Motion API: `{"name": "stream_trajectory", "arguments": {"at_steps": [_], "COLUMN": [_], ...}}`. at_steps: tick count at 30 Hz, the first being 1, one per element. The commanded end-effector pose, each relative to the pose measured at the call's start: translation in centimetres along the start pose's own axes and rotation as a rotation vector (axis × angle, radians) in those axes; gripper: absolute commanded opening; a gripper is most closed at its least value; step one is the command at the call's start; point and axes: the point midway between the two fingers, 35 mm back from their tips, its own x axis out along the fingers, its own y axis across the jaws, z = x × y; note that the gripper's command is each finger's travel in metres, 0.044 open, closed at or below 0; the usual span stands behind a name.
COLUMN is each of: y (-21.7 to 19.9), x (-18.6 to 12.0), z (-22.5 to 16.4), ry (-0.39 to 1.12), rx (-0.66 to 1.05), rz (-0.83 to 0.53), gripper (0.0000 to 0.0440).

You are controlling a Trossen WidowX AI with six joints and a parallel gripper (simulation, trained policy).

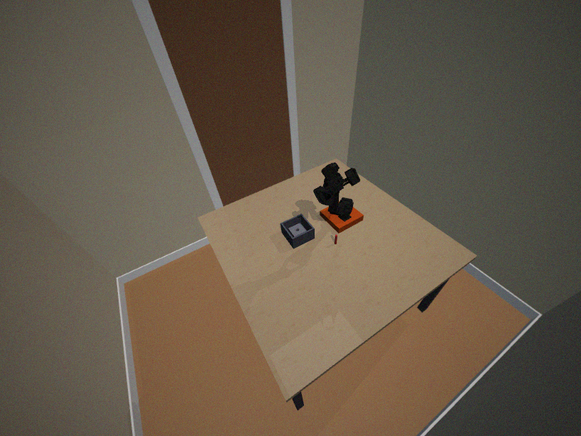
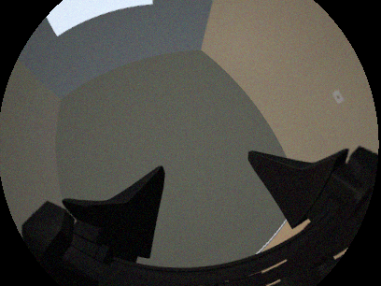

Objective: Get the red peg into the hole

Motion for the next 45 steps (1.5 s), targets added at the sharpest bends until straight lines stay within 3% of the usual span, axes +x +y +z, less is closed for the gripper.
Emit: {"name": "stream_trajectory", "arguments": {"at_steps": [1, 11, 21, 33, 45], "y": [4.7, 15.3, 24.0, 31.3, 34.3], "x": [-0.2, -2.2, -6.9, -15.3, -26.0], "z": [1.1, 3.3, 6.2, 10.5, 15.2], "ry": [-0.042, -0.116, -0.165, -0.212, -0.266], "rx": [0.049, 0.213, 0.394, 0.603, 0.784], "rz": [0.122, 0.422, 0.718, 1.078, 1.450], "gripper": [0.0440, 0.0440, 0.0440, 0.0440, 0.0440]}}
